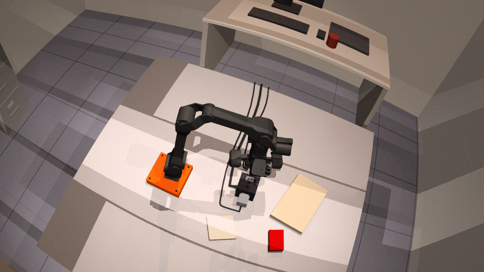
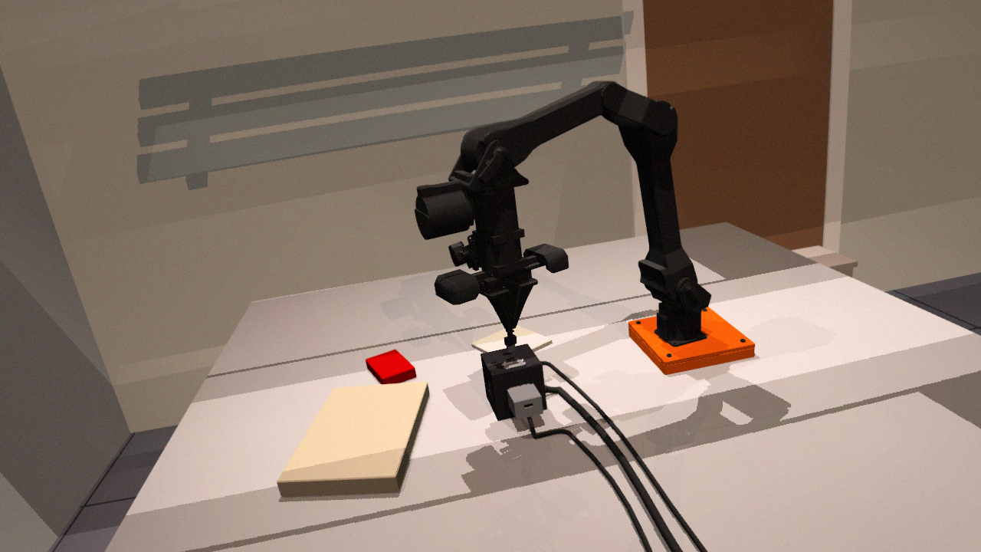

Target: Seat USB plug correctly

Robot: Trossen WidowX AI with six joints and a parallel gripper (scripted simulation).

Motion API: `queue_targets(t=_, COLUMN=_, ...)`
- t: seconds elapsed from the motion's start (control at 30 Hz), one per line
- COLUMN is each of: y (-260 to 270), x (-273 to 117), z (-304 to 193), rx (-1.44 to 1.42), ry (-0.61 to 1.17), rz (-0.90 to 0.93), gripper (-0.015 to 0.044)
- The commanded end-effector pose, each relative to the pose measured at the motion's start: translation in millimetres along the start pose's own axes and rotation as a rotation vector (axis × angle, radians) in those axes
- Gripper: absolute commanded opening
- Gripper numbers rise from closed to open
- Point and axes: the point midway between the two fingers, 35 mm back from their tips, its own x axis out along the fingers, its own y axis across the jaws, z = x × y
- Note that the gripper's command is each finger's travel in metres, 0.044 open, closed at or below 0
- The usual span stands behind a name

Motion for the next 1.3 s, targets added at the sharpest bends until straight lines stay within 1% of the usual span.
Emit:
queue_targets(t=0.0, y=-0.1, x=0.2, z=0.0, rx=-0.107, ry=0.0, rz=0.0, gripper=0.0)
queue_targets(t=1.27, y=-0.1, x=0.1, z=0.0, rx=-1.102, ry=0.0, rz=0.0, gripper=0.0)
